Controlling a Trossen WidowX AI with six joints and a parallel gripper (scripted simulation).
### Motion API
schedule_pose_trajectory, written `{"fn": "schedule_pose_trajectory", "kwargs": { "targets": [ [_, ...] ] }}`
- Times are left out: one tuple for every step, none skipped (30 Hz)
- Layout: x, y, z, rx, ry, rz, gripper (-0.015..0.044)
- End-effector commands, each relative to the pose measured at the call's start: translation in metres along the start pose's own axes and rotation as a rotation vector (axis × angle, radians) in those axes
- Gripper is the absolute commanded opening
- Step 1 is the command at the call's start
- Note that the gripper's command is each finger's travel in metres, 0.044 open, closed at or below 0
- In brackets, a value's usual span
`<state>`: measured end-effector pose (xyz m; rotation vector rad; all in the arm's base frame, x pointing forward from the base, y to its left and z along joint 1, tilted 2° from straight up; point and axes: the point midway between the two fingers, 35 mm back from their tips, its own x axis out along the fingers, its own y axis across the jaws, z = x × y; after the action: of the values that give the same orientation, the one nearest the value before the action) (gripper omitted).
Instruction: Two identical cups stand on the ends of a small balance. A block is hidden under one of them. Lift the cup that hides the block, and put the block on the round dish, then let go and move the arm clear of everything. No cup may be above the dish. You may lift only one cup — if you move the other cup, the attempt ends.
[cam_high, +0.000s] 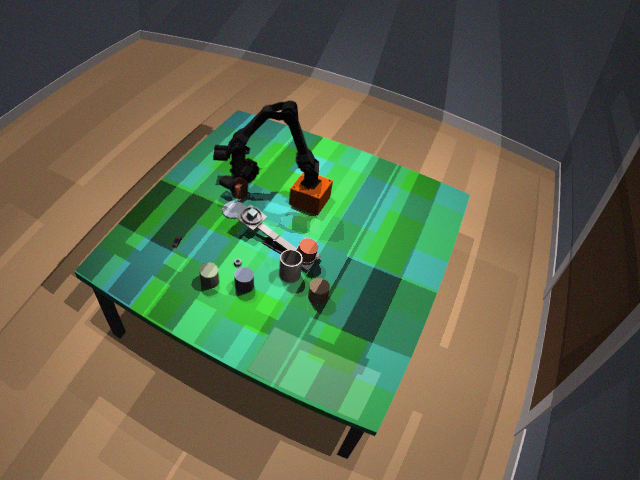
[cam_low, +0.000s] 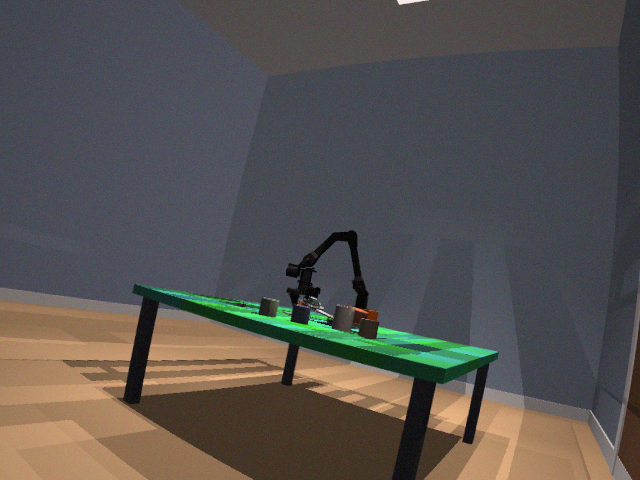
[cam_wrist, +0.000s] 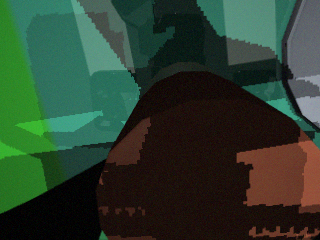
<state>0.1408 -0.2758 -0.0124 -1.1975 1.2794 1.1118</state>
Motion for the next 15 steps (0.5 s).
{"fn": "schedule_pose_trajectory", "kwargs": {
  "targets": [
    [-0.025,-0.001,-0.002,-0.002,0.004,-0.006,0.044],
    [-0.04,-0.001,-0.001,-0.004,0.004,-0.007,0.044],
    [-0.049,-0.001,-0.001,-0.005,0.004,-0.008,0.044],
    [-0.052,-0.001,-0.001,-0.005,0.004,-0.009,0.044],
    [-0.052,-0.001,-0.001,-0.005,0.004,-0.009,0.044],
    [-0.052,-0.001,-0.001,-0.005,0.004,-0.009,0.044],
    [-0.052,-0.001,-0.001,-0.005,0.004,-0.009,0.044],
    [-0.052,-0.001,-0.001,-0.005,0.004,-0.009,0.044],
    [-0.053,-0.002,-0.001,-0.004,0.005,-0.01,0.0414],
    [-0.054,-0.004,0.0,-0.001,0.01,-0.014,0.0387],
    [-0.055,-0.007,0.0,0.003,0.018,-0.02,0.0361],
    [-0.057,-0.012,0.001,0.009,0.028,-0.03,0.0335],
    [-0.06,-0.019,0.003,0.015,0.036,-0.038,0.0309],
    [-0.062,-0.026,0.007,0.017,0.038,-0.043,0.0282],
    [-0.064,-0.031,0.011,0.018,0.038,-0.046,0.026]
  ]
}}
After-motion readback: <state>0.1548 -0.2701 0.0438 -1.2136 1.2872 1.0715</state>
